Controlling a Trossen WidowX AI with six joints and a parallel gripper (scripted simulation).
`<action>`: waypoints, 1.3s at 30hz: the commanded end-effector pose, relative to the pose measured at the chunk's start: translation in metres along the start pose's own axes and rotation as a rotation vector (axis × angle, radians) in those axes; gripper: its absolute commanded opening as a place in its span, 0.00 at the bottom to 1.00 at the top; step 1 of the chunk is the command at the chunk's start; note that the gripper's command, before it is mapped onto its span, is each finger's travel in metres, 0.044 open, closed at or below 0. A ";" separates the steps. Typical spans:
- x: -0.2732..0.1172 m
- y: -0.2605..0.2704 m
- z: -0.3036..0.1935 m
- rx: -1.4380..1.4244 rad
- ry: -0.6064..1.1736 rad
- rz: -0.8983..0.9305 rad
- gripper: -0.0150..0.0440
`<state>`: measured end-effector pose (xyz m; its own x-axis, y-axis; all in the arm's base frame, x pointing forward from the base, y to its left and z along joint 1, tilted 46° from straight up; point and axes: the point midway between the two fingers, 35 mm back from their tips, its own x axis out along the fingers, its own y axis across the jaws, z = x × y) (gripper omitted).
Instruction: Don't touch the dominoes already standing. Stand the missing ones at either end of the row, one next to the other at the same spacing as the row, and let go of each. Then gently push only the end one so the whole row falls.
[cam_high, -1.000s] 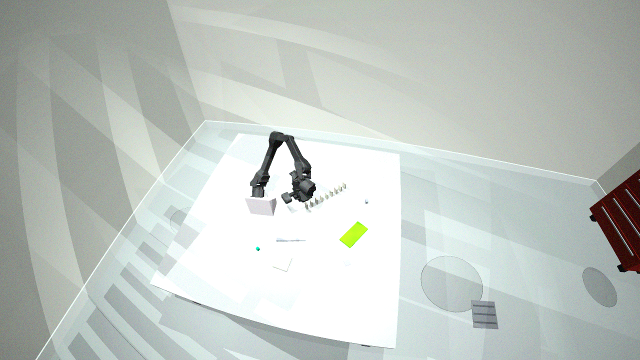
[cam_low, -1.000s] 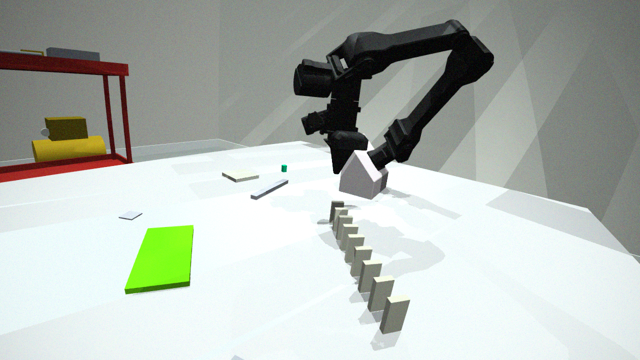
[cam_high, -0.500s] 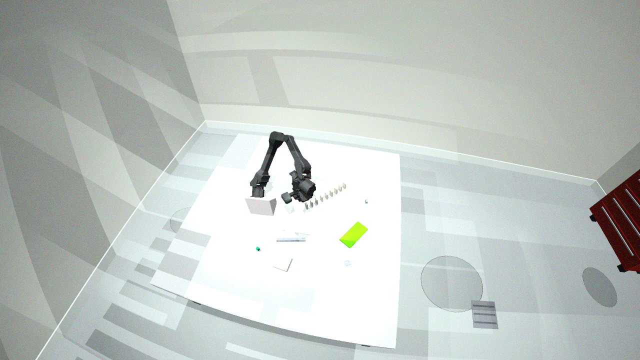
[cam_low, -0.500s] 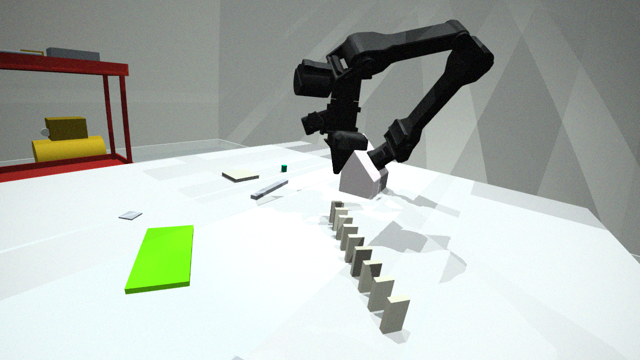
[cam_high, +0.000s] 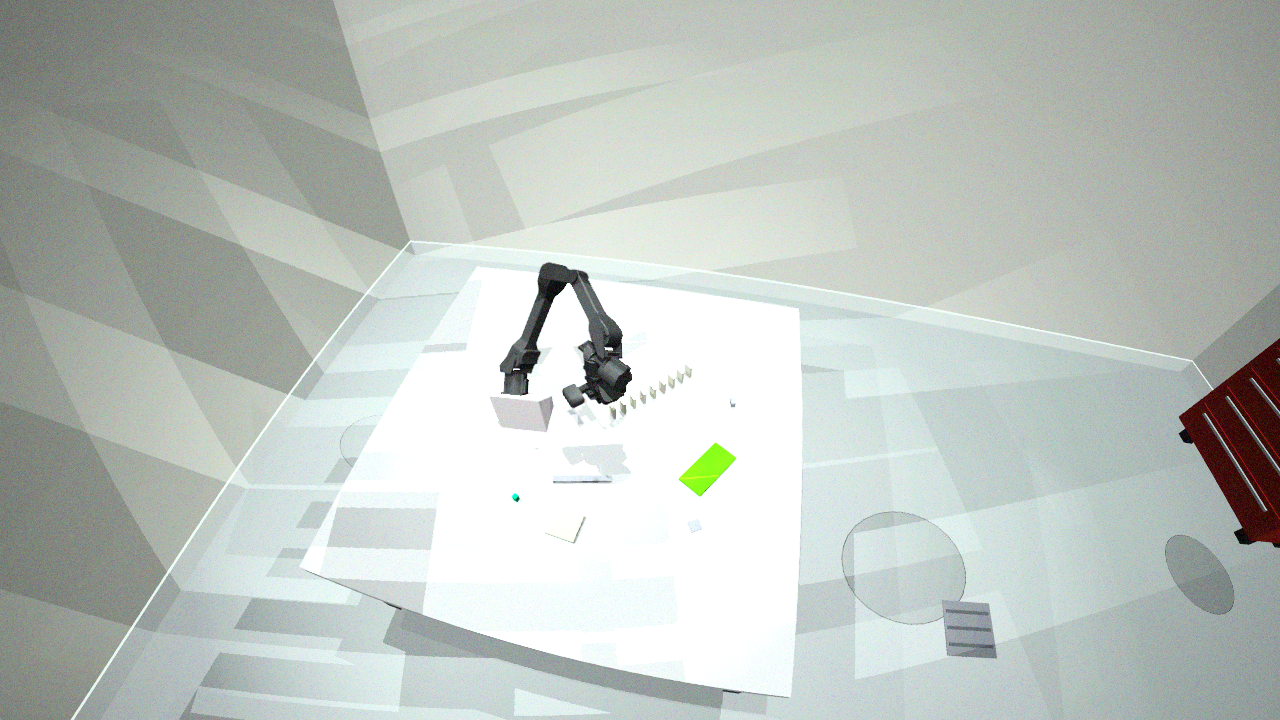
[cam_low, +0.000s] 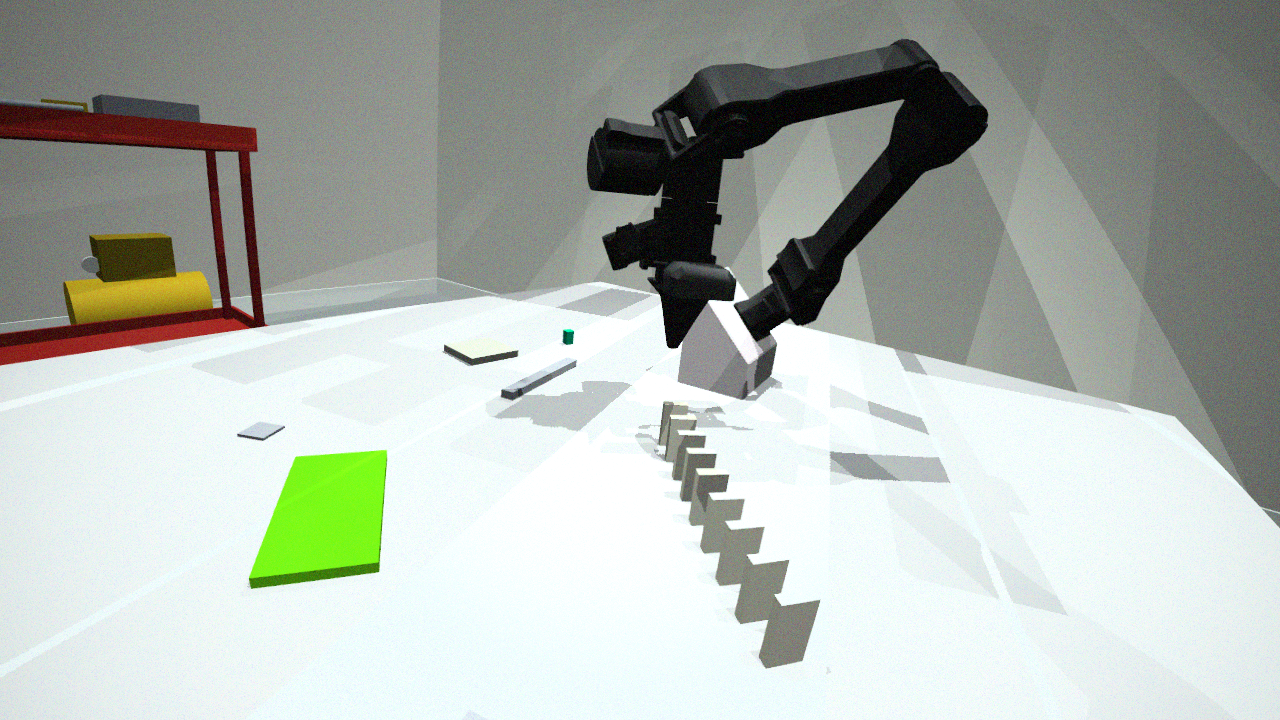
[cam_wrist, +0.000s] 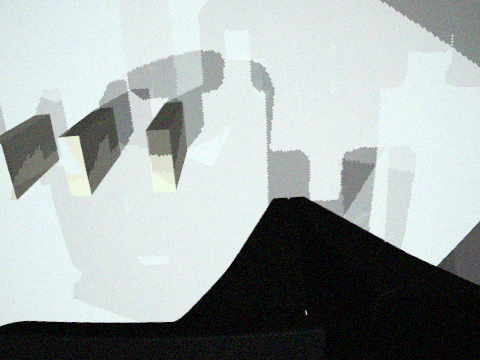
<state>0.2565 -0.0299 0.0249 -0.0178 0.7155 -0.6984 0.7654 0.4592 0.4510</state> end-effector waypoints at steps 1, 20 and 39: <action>0.000 0.001 0.000 0.001 -0.002 0.006 0.25; 0.080 0.007 0.000 0.001 0.000 0.008 0.25; 0.079 0.037 0.000 0.001 -0.001 0.008 0.25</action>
<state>0.2786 0.0407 -0.0181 -0.0138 0.7153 -0.6986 0.7646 0.4578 0.4537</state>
